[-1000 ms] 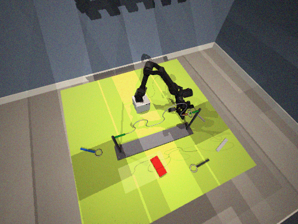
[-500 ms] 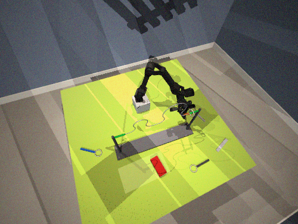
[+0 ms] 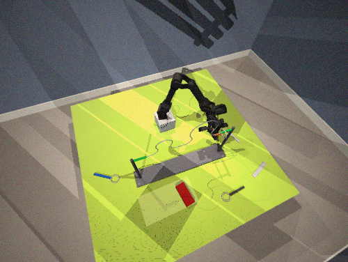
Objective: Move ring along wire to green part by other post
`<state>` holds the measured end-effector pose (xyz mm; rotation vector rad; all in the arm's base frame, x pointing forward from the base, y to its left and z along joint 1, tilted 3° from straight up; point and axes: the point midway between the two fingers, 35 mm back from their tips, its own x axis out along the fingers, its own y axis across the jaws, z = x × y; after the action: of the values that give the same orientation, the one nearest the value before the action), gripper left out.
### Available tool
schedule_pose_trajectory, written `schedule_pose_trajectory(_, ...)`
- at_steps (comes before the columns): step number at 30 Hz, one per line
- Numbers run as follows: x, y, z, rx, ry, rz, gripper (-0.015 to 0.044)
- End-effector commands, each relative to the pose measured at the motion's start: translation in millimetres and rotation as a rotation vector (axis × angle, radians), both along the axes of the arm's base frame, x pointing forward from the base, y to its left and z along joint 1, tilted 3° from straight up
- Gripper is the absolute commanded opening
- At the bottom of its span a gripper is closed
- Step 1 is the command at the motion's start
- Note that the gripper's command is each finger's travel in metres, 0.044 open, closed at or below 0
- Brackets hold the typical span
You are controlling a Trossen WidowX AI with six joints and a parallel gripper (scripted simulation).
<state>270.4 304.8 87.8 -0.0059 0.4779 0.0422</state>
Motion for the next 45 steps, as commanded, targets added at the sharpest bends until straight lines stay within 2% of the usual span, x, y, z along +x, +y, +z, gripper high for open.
schedule_pose_trajectory(1,0,-1,-1,-0.001,-0.003,-0.005,-0.0150)
schedule_pose_trajectory(15,0,-1,-1,-0.001,-0.003,-0.005,-0.0150)
schedule_pose_trajectory(27,-2,0,0,-0.001,0.000,-0.001,0.0160)
schedule_pose_trajectory(37,-42,-2,19,-0.001,0.002,-0.005,0.0160)
schedule_pose_trajectory(45,-45,-3,21,-0.001,0.001,-0.005,0.0160)
